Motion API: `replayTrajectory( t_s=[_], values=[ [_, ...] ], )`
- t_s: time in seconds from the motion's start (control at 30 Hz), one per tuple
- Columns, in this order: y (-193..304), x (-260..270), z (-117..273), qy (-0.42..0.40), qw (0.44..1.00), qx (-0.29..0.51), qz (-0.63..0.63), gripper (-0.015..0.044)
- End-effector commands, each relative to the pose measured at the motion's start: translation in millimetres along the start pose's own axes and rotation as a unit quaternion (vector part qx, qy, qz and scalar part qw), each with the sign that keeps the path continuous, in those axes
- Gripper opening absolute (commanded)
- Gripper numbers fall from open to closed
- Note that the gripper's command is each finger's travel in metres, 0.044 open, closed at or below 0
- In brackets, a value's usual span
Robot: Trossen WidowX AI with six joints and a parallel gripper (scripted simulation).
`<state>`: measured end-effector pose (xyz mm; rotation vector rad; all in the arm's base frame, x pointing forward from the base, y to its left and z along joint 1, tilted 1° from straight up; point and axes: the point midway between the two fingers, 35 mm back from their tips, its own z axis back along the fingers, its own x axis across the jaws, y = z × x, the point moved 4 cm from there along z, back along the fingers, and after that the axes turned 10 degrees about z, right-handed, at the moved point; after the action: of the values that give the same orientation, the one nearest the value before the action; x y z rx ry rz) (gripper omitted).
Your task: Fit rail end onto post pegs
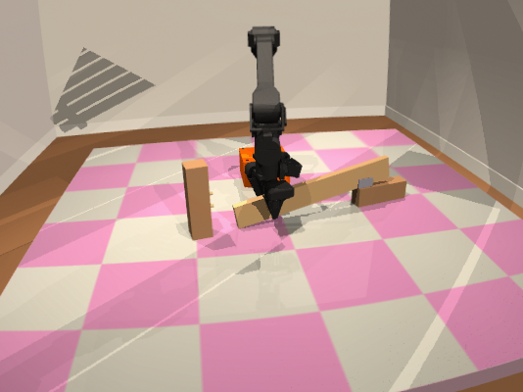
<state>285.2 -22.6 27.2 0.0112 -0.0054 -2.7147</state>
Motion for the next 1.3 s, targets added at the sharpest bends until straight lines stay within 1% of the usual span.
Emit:
replayTrajectory(
  t_s=[0.0,0.07,0.53,0.77,0.8,1.27],
  values=[
    [-0.4,1.7,-6.7,-0.003,1.0,0.0,0.002,0.044],
    [-0.5,1.9,-7.7,-0.003,1.0,0.0,0.002,0.044],
    [-0.5,1.9,-7.7,-0.003,1.0,0.0,0.002,0.0072],
    [-0.5,1.9,-7.7,-0.003,1.0,0.0,0.002,0.0026],
    [-0.5,1.9,-7.7,-0.003,1.0,0.0,0.002,0.0],
    [-1.0,1.8,-6.2,-0.003,1.0,0.0,0.002,0.0]
  ],
)
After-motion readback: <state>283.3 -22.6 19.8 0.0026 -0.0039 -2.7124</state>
